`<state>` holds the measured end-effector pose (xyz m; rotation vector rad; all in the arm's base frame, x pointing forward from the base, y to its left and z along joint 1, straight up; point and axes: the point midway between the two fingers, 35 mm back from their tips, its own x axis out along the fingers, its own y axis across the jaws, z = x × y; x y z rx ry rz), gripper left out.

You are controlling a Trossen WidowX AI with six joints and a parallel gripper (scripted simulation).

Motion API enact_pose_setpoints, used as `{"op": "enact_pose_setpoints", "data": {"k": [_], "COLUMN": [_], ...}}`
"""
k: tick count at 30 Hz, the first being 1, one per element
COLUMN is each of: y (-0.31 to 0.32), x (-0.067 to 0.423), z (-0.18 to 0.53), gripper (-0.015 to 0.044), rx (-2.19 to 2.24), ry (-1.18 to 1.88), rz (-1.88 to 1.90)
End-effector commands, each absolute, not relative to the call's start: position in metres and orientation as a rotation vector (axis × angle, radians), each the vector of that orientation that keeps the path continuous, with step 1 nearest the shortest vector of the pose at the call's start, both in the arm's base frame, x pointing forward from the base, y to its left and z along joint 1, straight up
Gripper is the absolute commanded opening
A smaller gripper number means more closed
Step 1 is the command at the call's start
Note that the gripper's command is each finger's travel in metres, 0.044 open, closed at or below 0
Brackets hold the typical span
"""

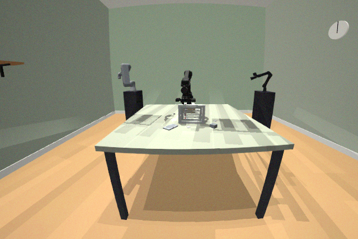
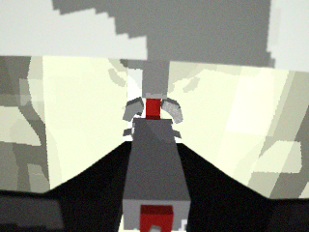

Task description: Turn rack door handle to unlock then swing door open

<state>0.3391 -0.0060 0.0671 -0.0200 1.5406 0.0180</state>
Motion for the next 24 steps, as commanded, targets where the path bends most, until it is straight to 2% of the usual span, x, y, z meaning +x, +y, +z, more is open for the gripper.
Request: {"op": "enact_pose_setpoints", "data": {"k": [1,6,11,24], "y": [-0.0061,-0.0061,-0.0061,-0.0060], "x": [0.3385,0.3385,0.3385,0.3386], "z": [0.0659,0.0659,0.0659,0.0659], "gripper": [0.0045,0.0012,0.0010,0.0010], "rx": [-0.024,-0.024,0.002,0.501], "ry": [1.543,1.543,1.543,1.486], "rz": [0.022,0.022,-0.003,-0.489]}}
